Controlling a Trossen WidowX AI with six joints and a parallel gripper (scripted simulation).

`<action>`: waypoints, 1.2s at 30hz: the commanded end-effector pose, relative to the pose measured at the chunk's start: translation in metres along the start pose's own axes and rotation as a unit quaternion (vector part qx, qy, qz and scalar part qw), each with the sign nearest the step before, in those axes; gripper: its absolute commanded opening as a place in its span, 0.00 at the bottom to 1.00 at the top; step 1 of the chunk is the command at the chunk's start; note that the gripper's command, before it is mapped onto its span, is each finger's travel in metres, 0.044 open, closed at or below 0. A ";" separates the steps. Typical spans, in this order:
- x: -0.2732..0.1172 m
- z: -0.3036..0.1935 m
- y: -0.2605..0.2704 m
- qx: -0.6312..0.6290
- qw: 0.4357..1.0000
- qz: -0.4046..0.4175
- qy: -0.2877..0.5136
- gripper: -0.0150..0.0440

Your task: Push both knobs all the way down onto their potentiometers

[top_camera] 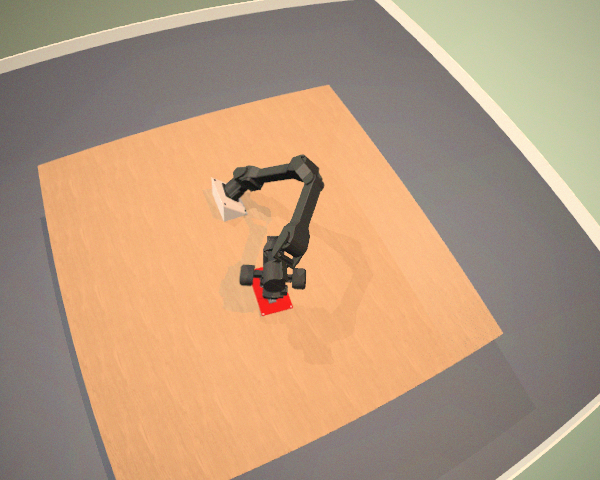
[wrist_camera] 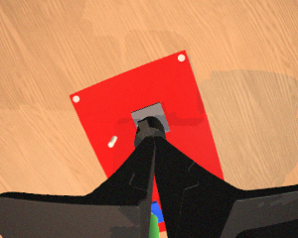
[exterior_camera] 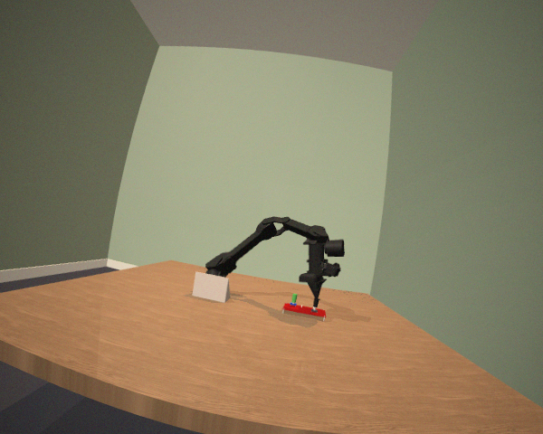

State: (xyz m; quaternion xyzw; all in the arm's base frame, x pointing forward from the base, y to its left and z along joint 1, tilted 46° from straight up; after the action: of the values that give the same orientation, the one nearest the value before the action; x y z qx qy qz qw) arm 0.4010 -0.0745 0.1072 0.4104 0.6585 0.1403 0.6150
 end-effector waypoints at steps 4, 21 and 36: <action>0.018 0.001 0.004 -0.008 1.000 -0.001 0.014 0.25; 0.021 0.000 0.003 -0.008 1.000 -0.001 0.014 0.25; 0.024 0.000 0.003 -0.008 1.000 -0.001 0.014 0.25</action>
State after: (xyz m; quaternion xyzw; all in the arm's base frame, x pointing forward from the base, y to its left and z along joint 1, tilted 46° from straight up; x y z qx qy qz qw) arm 0.3994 -0.0735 0.1057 0.4131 0.6554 0.1375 0.6172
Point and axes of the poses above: the point midway between the two fingers, 35 mm back from their tips, its own x axis out along the fingers, its own y axis across the jaws, z = x × y, the point moved 10 cm from there along -x, back along the fingers
